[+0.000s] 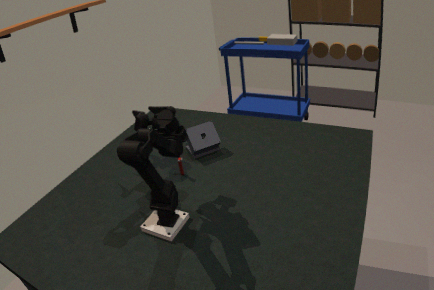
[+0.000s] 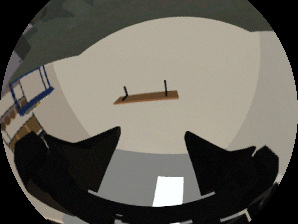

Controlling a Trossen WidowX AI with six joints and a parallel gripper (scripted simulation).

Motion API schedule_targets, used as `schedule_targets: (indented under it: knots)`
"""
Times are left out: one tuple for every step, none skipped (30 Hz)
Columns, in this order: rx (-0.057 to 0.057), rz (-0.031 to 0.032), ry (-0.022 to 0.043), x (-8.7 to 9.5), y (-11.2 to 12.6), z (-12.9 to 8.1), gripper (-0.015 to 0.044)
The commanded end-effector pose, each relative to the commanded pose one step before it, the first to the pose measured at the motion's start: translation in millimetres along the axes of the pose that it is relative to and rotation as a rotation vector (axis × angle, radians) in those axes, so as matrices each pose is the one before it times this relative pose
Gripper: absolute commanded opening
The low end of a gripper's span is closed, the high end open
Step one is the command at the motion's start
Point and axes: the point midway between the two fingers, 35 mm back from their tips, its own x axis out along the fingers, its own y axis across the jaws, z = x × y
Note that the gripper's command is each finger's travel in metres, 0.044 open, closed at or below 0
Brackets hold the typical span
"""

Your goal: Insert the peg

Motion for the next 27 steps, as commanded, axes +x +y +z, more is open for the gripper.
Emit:
schedule_targets:
  knots:
    - [0.005, 0.002, 0.00027, 0.22, 0.66, -0.12, 0.0426]
    - [0.015, 0.00602, 0.00079, 0.67, 1.98, -0.37, 0.044]
    - [0.025, 0.01011, 0.00129, 1.12, 3.28, -0.61, 0.044]
    - [0.0301, 0.01235, 0.00152, 1.37, 3.94, -0.75, 0.044]
    - [0.03, 0.01251, 0.00148, 1.39, 3.91, -0.78, 0.044]
    - [0.0299, 0.01266, 0.00144, 1.41, 3.88, -0.8, 0.044]
    - [0.0298, 0.01282, 0.0014, 1.43, 3.84, -0.82, 0.044]
    - [0.0297, 0.01297, 0.00138, 1.45, 3.81, -0.84, 0.044]
    - [0.0296, 0.01313, 0.00135, 1.47, 3.77, -0.87, 0.044]
    - [0.0294, 0.0133, 0.00134, 1.48, 3.74, -0.88, 0.044]
    - [0.0295, 0.01337, 0.00109, 1.49, 3.7, -0.87, 0.044]
    - [0.0293, 0.01353, 0.00108, 1.5, 3.66, -0.88, 0.044]
    - [0.0292, 0.0137, 0.00108, 1.51, 3.63, -0.9, 0.044]
    - [0.0291, 0.01386, 0.00109, 1.53, 3.59, -0.92, 0.044]
    - [0.0289, 0.01403, 0.0011, 1.54, 3.56, -0.93, 0.044]
    - [0.0288, 0.0142, 0.00112, 1.55, 3.52, -0.94, 0.044]
    - [0.0286, 0.01437, 0.00114, 1.56, 3.49, -0.95, 0.044]
    - [0.0285, 0.01454, 0.00117, 1.56, 3.45, -0.96, 0.044]
    - [0.0283, 0.0147, 0.0012, 1.57, 3.42, -0.97, 0.044]
    - [0.0282, 0.01487, 0.00124, 1.58, 3.38, -0.98, 0.044]
    - [0.028, 0.01505, 0.00129, 1.58, 3.35, -0.99, 0.044]
    - [0.0279, 0.01522, 0.00134, 1.59, 3.32, -0.99, 0.044]
    - [0.0277, 0.01539, 0.0014, 1.59, 3.28, -1.0, 0.044]
    - [0.0275, 0.01555, 0.00146, 1.59, 3.25, -1.0, 0.044]
    - [0.0274, 0.01572, 0.00153, 1.59, 3.22, -1.0, 0.044]
    - [0.0272, 0.01589, 0.0016, 1.59, 3.19, -1.01, 0.044]
    - [0.027, 0.01605, 0.00168, 1.59, 3.15, -1.01, 0.044]
